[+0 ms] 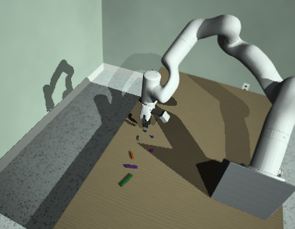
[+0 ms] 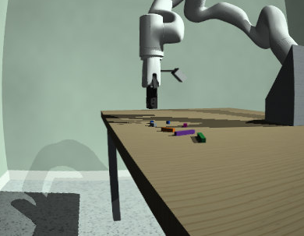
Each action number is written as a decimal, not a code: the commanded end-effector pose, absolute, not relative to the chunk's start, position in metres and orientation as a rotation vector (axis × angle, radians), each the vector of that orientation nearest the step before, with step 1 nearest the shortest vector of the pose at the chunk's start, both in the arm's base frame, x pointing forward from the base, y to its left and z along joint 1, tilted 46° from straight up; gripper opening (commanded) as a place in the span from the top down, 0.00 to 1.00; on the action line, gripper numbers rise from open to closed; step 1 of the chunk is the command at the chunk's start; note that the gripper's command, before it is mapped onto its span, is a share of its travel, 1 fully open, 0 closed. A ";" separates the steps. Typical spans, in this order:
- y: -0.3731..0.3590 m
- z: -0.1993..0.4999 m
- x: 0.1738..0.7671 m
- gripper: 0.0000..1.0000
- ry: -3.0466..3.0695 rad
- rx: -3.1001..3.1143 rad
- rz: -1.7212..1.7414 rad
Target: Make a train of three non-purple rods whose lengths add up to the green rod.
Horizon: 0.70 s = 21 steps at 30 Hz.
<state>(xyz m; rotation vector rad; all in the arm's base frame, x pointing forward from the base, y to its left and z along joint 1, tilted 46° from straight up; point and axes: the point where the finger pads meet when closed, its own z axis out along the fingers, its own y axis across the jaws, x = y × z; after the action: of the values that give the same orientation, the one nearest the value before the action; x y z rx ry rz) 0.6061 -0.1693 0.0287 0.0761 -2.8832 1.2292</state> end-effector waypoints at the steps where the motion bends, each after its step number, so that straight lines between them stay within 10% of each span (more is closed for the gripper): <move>1: -0.175 0.023 0.607 0.76 -2.885 0.076 1.230; 21: -0.192 0.006 0.607 0.76 -2.885 0.076 1.230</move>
<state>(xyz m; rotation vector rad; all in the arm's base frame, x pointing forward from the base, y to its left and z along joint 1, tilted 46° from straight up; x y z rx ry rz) 0.6061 -0.1892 0.0092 0.0761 -2.8831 1.2291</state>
